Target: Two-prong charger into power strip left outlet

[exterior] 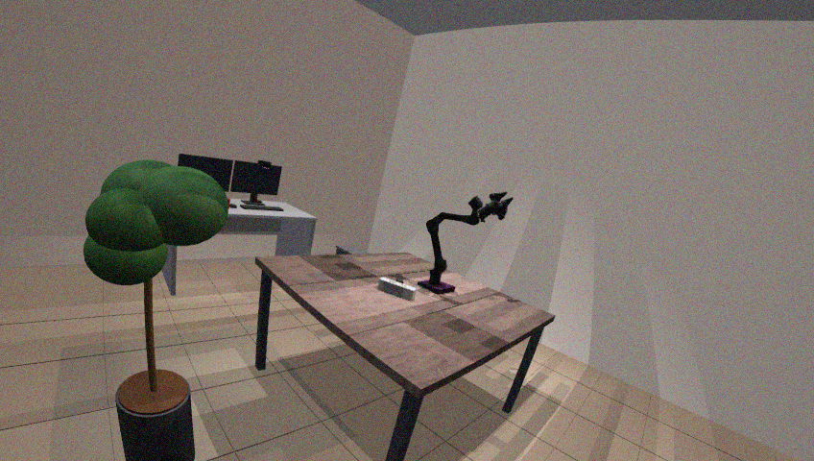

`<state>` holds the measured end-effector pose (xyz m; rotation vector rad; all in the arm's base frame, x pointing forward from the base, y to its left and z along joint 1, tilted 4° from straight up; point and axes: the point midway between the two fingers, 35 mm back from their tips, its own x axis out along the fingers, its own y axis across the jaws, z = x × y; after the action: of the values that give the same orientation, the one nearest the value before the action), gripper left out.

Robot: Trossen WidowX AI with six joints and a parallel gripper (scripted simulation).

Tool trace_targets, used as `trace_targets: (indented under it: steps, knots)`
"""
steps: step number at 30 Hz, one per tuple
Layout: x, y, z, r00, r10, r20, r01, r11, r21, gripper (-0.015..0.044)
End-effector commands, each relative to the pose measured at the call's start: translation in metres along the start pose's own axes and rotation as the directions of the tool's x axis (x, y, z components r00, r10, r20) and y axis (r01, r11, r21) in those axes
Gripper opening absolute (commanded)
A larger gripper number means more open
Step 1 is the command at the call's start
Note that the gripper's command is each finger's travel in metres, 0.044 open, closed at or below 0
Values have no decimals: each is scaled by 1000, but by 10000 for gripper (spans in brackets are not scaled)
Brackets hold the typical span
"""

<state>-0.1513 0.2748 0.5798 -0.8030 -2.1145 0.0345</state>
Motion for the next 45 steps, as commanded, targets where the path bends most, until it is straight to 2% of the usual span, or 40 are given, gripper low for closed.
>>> trace_targets:
  steps: [1,19,34,45]
  knots:
    - [-3,21,2,998,68,14,-68,998,16,440]
    - [-32,124,2,921,383,74,-387,921,40,440]
    - [-79,204,-11,773,629,84,-634,770,72,440]
    - [-117,239,-28,681,729,67,-732,679,50,440]
